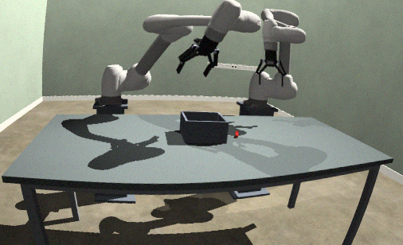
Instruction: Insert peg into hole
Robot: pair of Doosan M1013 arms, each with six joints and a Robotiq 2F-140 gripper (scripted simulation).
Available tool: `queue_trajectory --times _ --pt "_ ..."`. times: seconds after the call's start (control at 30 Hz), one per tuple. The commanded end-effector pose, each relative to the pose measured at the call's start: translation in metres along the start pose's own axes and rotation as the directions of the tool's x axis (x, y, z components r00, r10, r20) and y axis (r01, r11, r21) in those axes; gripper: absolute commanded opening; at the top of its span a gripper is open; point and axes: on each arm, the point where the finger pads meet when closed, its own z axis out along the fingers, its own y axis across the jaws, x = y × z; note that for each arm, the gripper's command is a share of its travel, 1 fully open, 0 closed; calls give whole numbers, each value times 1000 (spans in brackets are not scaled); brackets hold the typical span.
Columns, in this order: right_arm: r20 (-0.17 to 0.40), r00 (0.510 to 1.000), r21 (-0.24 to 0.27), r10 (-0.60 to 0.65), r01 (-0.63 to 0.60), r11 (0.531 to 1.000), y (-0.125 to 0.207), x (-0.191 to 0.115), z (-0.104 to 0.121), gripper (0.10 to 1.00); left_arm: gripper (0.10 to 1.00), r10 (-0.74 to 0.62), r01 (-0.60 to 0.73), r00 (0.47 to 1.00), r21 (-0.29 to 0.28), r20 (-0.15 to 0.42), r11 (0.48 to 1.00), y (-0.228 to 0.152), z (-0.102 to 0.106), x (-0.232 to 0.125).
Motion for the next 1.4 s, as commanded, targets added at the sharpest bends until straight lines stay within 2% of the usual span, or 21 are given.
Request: queue_trajectory --times 0.0,0.57,0.63,0.67,0.7,0.87,1.03,1.1,1.13,1.27,1.3,1.37 --pt "2 1000 -1 0 0 1000 0 1 -1 1000 1000 0 0 1000 1 -1 1000 0 -1 0" --pt "4 1000 -1 1 -1 1000 0 0 -1 1000 1000 0 0 1000 1 -1 1000 0 -1 0" --pt "38 998 -4 40 -40 999 11 -11 3 1000 1000 -1 1 1000 1 0 1000 -1 0 0" --pt "77 993 -11 85 -85 996 23 -25 7 1000 1000 -3 3 1000 1 0 1000 -1 0 0" --pt "130 981 -27 146 -144 989 40 -43 12 1000 1000 -6 6 1000 0 2 1000 -3 0 -1" --pt "246 924 -98 293 -277 956 85 -86 21 1000 1000 -42 42 999 -1 19 999 -17 5 -9" --pt "338 832 -213 440 -387 897 133 -127 26 1000 1000 -126 126 990 -3 58 992 -51 15 -30" --pt "338 832 -213 440 -387 897 133 -127 26 1000 1000 -126 126 990 -3 58 992 -51 15 -30" --pt "367 780 -279 506 -427 860 158 -146 26 1000 1000 -149 150 986 -3 68 989 -60 18 -36" --pt "389 695 -391 605 -469 792 197 -171 25 1000 1000 -262 264 958 -3 121 965 -101 30 -69" --pt "391 675 -417 625 -476 774 205 -176 24 1000 1000 -294 297 946 -3 136 955 -112 34 -80" --pt "391 666 -430 636 -478 766 210 -179 24 1000 1000 -363 369 916 -2 169 930 -136 41 -104"
